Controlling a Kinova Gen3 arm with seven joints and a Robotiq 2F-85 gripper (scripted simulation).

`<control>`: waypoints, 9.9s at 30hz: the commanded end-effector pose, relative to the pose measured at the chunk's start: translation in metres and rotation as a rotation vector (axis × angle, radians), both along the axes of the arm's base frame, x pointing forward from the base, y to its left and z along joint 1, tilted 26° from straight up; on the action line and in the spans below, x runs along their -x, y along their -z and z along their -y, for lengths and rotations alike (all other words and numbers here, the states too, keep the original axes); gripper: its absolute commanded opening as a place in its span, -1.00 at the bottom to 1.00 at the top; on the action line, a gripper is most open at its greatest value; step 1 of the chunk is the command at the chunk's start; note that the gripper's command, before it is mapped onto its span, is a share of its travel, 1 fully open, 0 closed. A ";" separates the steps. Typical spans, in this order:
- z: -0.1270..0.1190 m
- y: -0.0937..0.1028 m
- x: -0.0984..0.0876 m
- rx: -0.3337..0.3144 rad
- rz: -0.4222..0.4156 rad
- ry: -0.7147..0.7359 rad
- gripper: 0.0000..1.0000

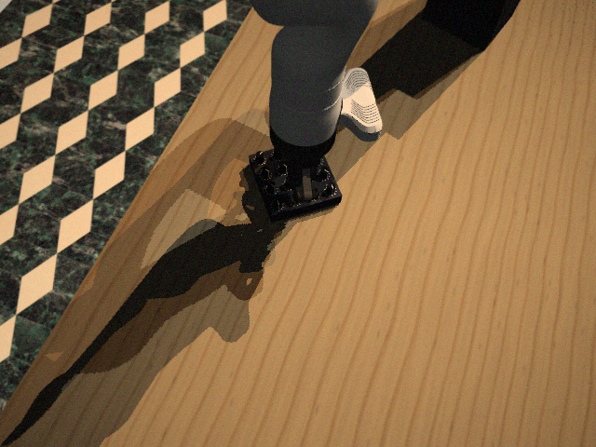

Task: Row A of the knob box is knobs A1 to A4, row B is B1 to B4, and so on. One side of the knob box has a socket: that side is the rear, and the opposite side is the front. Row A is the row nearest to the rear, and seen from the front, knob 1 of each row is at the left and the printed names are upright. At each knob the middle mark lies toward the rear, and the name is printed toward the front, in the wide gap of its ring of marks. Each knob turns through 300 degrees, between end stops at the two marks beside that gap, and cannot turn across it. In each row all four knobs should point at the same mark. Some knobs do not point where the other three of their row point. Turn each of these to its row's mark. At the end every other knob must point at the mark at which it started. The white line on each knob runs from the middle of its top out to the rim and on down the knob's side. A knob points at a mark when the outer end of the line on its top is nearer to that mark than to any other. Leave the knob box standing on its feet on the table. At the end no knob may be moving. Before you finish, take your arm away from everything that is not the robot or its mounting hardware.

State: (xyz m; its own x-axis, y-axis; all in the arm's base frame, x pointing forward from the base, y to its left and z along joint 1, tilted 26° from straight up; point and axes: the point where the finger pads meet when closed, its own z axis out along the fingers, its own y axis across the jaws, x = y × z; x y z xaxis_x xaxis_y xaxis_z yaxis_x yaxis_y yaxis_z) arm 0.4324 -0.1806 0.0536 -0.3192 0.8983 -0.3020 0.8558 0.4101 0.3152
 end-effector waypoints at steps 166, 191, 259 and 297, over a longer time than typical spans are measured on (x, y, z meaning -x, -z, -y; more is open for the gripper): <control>0.004 0.005 -0.004 0.001 0.007 0.004 -0.62; 0.005 0.012 -0.007 0.001 0.007 0.004 -0.62; 0.005 0.012 -0.007 0.020 0.000 -0.038 -0.83; 0.005 0.012 -0.007 0.188 -0.065 -0.404 -0.83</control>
